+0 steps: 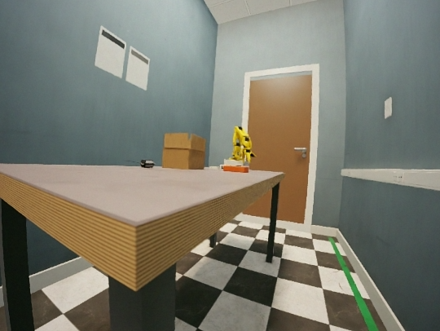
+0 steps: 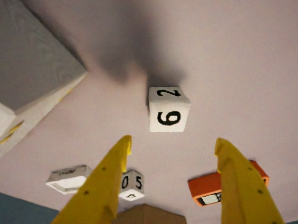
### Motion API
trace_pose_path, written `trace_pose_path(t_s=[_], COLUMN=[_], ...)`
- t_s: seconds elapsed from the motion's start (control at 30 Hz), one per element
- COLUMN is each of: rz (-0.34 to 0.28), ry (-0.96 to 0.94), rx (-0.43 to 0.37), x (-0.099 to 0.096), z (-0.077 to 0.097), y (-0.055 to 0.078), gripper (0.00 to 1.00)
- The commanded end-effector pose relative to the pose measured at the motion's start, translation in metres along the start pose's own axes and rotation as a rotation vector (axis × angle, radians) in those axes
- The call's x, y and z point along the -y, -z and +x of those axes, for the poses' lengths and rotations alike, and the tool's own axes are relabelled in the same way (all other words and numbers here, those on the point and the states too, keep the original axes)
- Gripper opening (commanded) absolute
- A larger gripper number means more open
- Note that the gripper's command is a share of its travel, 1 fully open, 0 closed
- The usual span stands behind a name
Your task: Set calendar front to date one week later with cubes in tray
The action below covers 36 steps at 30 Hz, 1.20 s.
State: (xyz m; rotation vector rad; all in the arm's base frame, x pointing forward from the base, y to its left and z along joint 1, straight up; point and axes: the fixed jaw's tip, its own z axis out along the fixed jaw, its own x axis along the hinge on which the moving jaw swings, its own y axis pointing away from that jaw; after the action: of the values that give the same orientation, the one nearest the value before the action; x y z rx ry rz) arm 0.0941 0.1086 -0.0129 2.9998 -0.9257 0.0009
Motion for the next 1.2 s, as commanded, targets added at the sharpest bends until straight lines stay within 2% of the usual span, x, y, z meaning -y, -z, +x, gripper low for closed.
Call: trace_pose_path(t_s=[0.0, 0.33, 0.67, 1.17], rz=[-0.017, -0.017, -0.017, -0.017], ry=[0.004, 0.004, 0.004, 0.004], rx=[0.003, 0.003, 0.003, 0.003], x=[-0.003, -0.003, -0.002, -0.003], z=[0.001, 0.001, 0.001, 0.001], y=[-0.003, -0.004, -0.011, -0.034], gripper=[0.35, 0.35, 0.35, 0.35])
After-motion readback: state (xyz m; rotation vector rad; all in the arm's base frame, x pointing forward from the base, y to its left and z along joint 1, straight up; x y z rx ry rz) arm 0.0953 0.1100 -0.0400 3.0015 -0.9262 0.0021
